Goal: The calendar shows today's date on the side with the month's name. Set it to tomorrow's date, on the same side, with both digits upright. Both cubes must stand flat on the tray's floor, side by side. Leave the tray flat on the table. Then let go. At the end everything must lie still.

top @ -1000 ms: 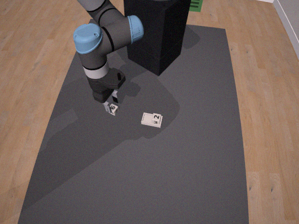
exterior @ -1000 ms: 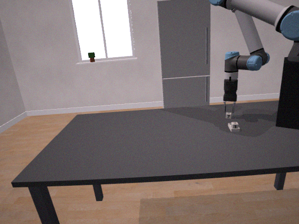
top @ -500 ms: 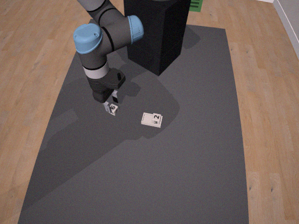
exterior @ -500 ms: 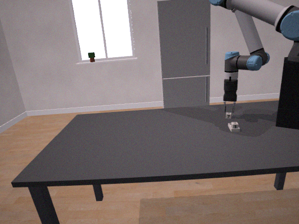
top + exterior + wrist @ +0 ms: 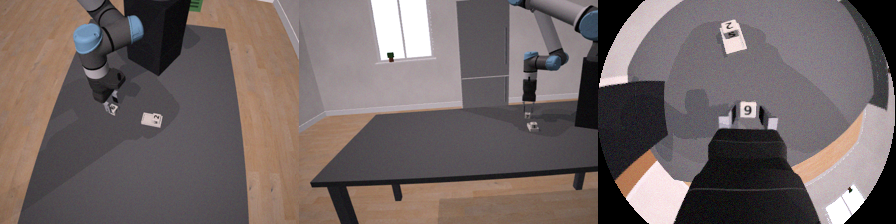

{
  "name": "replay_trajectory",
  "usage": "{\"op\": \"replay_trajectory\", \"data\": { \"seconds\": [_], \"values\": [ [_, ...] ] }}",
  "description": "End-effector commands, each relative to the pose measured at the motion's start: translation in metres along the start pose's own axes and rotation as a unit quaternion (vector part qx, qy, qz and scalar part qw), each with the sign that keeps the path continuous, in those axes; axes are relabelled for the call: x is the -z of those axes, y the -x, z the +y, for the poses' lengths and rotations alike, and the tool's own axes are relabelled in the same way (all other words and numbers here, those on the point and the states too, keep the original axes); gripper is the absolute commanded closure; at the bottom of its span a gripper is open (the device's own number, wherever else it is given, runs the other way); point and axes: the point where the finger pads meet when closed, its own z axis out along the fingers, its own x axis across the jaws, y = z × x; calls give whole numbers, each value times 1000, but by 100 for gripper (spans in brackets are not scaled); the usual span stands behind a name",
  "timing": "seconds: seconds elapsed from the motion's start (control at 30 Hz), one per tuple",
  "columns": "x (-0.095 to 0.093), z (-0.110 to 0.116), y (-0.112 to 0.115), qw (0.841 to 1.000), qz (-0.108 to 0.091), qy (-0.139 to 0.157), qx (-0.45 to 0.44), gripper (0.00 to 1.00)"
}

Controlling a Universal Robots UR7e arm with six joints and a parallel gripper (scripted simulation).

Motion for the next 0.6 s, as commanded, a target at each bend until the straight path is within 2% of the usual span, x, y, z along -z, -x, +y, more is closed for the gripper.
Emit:
{"op": "replay_trajectory", "data": {
  "seconds": [0.0, 0.57],
  "values": [
    [-2, 0, 0, 1000, 0, 0, 0, 13],
    [-24, 0, 0, 1000, 0, 0, 0, 13]
  ]
}}
